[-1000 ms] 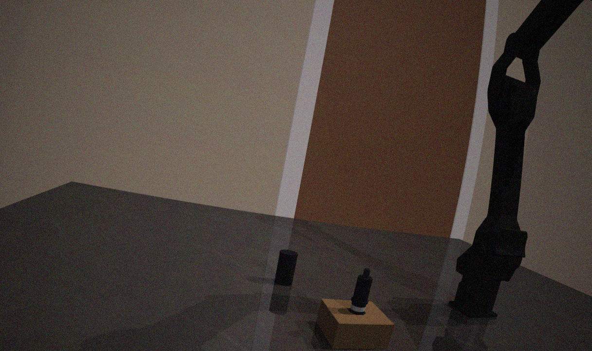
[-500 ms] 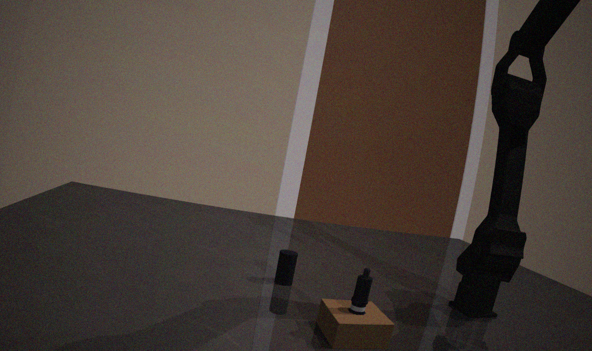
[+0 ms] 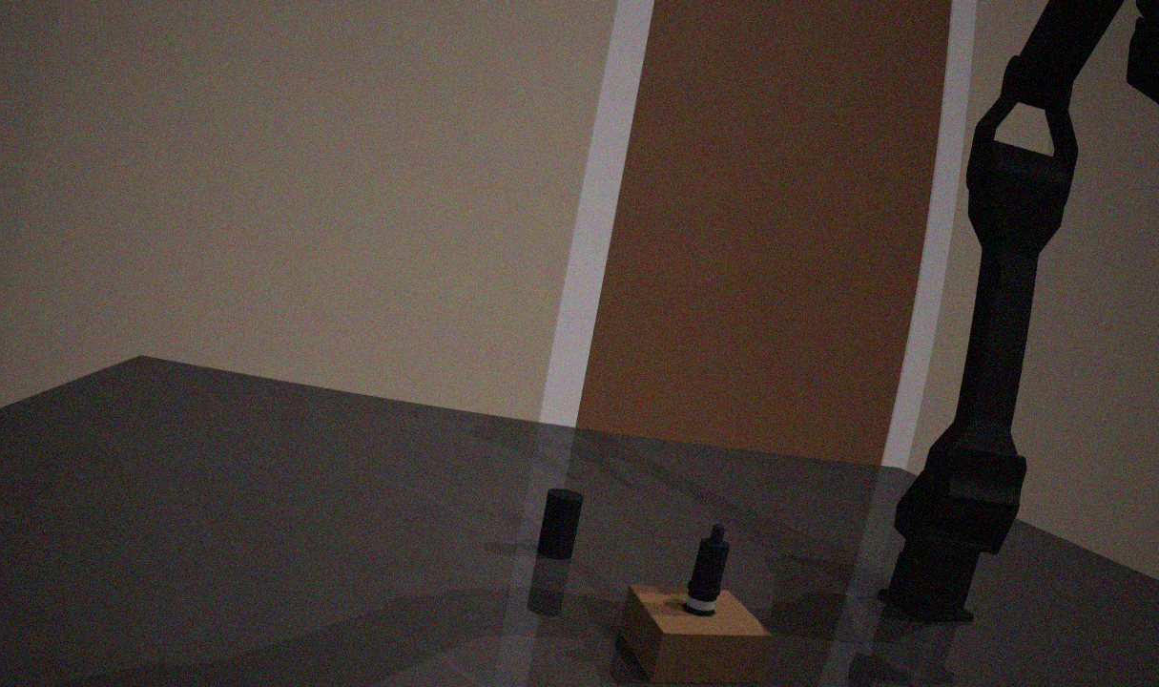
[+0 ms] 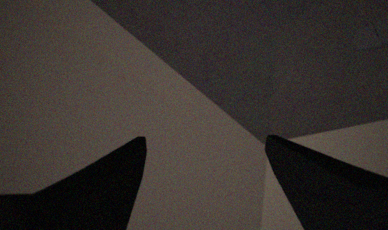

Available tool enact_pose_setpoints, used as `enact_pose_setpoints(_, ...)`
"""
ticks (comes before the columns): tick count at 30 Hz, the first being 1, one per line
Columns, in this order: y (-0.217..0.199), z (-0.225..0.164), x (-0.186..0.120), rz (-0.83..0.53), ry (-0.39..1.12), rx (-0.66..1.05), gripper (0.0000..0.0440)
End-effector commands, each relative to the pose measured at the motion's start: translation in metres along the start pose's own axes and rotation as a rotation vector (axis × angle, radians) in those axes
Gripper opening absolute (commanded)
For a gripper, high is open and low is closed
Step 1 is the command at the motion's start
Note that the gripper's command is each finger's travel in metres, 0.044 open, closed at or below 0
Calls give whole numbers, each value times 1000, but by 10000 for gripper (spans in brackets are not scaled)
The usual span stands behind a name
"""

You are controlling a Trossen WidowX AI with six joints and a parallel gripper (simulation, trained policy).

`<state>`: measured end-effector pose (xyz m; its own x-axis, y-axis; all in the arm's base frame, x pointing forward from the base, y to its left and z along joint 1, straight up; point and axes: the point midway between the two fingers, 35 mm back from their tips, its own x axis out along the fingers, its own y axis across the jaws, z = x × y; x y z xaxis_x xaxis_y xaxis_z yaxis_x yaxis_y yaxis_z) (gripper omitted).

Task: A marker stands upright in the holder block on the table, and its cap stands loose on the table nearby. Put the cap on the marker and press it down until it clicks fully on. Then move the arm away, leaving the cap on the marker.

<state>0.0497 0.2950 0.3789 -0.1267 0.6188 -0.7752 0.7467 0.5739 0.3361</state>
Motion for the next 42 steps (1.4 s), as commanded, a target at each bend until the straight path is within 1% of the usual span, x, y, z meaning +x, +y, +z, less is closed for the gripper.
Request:
enact_pose_setpoints(1,7,8,1,3,-12,31,337)
enact_pose_setpoints(21,42,62,-5,47,-84,166,337)
enact_pose_setpoints(42,72,120,-20,112,-132,278,338)
